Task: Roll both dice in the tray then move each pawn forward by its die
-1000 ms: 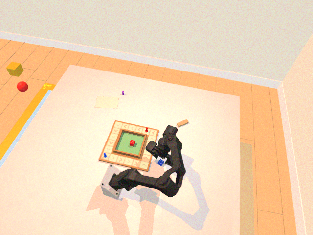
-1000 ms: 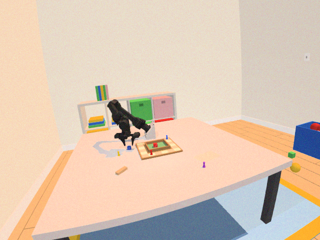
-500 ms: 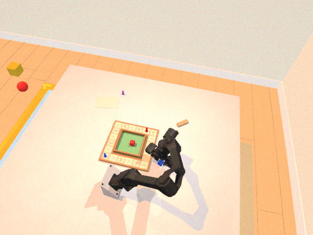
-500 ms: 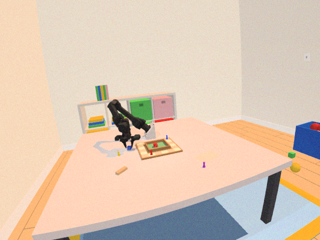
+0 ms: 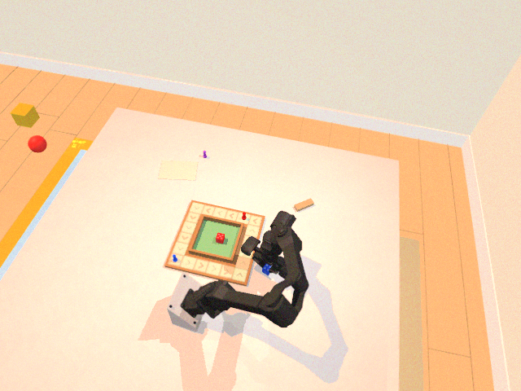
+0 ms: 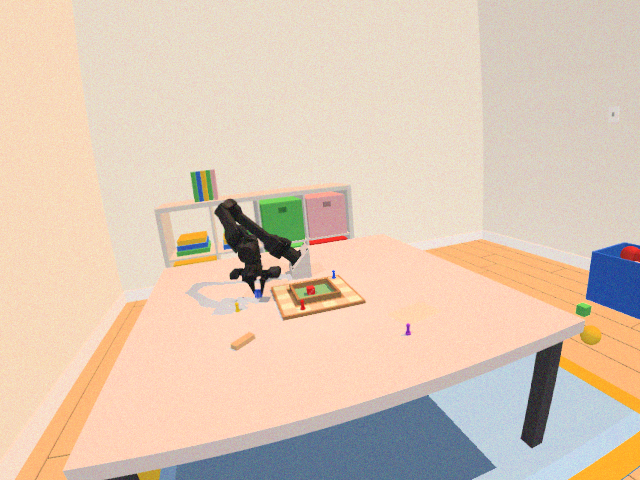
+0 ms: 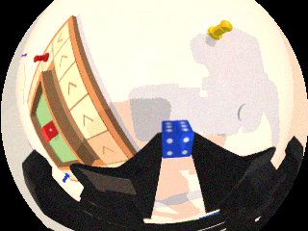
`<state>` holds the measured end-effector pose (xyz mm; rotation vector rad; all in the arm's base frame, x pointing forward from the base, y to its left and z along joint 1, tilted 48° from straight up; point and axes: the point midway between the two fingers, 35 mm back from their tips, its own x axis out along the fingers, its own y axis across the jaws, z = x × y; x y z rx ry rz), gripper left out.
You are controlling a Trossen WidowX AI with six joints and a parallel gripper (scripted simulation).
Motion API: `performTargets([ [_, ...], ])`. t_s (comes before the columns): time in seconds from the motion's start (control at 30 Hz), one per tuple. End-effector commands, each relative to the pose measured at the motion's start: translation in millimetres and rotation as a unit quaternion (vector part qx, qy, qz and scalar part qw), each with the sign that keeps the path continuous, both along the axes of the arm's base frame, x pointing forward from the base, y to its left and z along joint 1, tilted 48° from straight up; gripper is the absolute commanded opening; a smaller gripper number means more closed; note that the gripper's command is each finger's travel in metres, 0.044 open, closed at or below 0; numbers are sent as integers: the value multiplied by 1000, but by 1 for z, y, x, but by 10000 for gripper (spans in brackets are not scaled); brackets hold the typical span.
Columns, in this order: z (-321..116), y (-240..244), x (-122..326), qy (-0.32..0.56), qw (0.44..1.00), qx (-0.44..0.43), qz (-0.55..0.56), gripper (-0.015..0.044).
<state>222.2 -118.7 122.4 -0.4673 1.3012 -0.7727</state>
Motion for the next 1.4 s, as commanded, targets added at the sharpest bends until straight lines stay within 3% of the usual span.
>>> performTargets([
  [0.0,12,14,4,-2,1000,6,7,0],
  [0.67,80,79,-12,21,999,0,42,0],
  [1.37,26,129,40,250,934,-21,252,0],
])
